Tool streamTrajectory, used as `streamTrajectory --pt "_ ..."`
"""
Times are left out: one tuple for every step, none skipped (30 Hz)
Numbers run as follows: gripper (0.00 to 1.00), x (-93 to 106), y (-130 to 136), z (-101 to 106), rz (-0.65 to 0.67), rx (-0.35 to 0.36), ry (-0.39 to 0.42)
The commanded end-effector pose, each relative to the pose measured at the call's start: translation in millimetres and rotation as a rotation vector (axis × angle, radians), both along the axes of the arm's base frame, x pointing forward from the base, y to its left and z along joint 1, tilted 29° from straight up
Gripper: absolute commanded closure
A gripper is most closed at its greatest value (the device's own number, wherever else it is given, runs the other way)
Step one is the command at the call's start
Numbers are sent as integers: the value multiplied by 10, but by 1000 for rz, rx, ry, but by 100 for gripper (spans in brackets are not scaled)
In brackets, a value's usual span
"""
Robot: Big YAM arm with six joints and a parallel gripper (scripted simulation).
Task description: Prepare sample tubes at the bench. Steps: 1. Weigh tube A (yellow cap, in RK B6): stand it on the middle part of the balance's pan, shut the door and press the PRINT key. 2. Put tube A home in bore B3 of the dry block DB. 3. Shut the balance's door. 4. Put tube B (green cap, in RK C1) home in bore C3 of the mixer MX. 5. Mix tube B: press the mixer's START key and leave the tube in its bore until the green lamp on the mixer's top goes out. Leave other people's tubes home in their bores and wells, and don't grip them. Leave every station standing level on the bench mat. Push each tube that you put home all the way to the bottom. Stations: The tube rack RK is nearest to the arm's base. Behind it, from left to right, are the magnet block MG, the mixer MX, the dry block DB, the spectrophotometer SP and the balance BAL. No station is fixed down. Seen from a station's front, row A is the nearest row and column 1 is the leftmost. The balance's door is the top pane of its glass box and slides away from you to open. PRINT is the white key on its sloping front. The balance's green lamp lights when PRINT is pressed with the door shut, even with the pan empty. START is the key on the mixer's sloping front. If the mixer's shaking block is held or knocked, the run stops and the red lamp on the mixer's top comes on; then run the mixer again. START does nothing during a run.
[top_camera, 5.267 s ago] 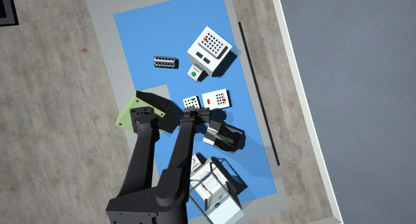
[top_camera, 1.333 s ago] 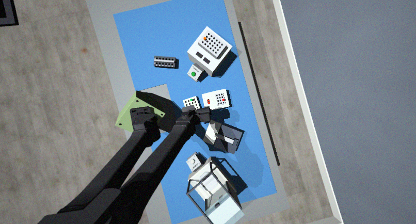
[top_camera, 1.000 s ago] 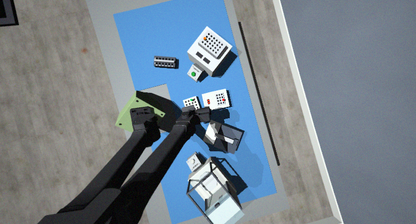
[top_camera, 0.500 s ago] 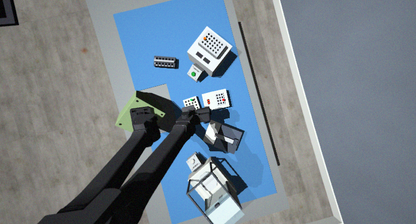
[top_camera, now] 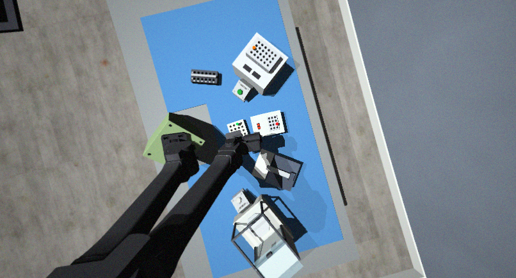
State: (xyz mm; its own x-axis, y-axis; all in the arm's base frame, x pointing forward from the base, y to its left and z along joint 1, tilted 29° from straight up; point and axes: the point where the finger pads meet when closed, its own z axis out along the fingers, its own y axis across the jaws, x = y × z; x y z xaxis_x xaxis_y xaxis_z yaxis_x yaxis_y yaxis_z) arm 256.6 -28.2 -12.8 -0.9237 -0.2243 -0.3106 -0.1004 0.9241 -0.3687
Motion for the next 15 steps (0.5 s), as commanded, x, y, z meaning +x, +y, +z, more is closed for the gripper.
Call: streamTrajectory --pt "91 45 13 34 -5 3 -8" --pt "91 45 13 34 -5 3 -8" --pt "91 45 13 34 -5 3 -8" --pt "91 45 13 34 -5 3 -8" --pt "91 -32 36 26 3 2 -5" --pt "91 -17 43 55 3 2 -9" --pt "91 1 53 87 2 3 -14" --pt "91 21 62 119 2 4 -19" --pt "91 42 71 154 2 5 -25" --pt "91 65 81 190 2 6 -31" --pt "91 80 91 222 2 6 -35" --pt "91 76 96 239 2 7 -36" --pt "91 71 102 256 2 7 -36" --pt "91 71 102 256 2 7 -36" --pt "91 71 102 256 2 7 -36"
